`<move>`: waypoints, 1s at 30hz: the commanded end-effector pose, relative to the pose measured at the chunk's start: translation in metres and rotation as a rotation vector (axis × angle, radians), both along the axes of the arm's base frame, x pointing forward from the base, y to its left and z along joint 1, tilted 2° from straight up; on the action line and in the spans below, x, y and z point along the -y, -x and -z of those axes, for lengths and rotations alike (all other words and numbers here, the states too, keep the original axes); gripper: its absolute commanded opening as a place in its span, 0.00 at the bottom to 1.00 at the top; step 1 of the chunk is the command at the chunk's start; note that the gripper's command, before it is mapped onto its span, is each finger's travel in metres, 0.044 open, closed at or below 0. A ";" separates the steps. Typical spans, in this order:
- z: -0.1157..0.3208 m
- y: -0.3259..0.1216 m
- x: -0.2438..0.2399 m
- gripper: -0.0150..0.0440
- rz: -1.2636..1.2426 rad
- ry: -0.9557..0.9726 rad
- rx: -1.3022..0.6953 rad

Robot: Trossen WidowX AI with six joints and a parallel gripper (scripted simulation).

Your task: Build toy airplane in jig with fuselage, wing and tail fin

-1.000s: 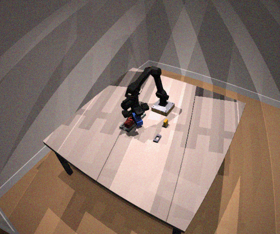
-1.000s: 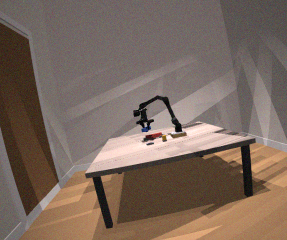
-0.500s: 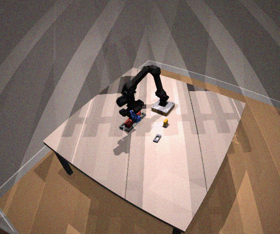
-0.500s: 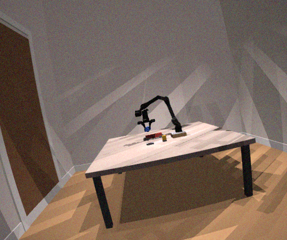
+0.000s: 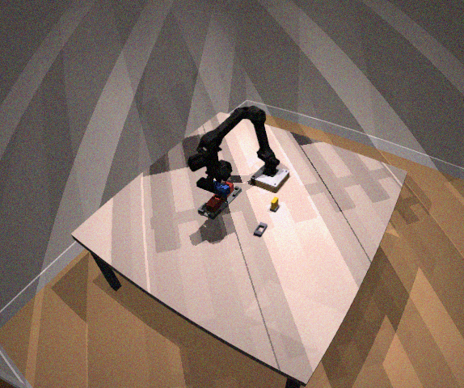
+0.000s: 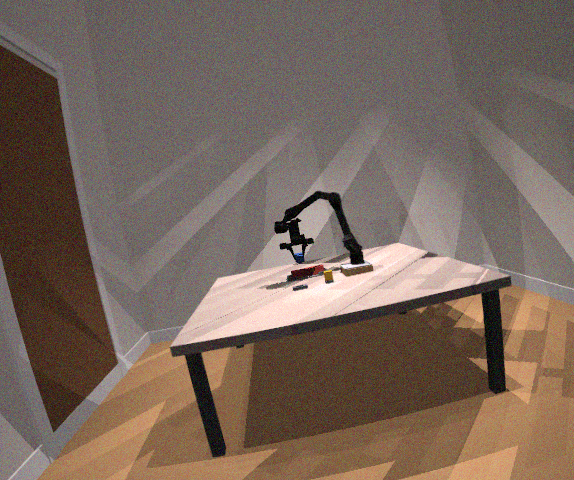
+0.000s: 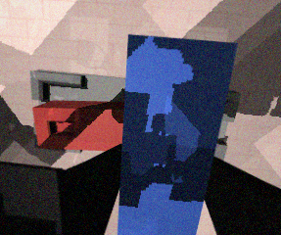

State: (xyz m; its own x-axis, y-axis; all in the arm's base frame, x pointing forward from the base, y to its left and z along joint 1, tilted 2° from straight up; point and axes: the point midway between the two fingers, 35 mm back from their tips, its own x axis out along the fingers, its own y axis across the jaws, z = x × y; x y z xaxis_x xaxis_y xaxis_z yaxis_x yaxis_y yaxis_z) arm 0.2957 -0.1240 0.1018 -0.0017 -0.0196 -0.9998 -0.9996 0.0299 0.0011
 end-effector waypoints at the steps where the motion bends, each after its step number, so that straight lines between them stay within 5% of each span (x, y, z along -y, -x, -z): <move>1: 0.002 0.008 0.008 0.25 -0.064 0.003 -0.004; 9: 0.002 0.008 0.008 0.59 -0.064 0.003 -0.004; 30: 0.002 0.008 0.008 0.59 -0.064 0.003 -0.004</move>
State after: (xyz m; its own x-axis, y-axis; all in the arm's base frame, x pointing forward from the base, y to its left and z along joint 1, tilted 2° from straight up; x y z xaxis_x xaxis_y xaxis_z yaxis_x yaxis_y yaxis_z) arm 0.2881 -0.1313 0.1000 -0.0034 -0.0196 -0.9998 -0.9996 -0.0275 0.0039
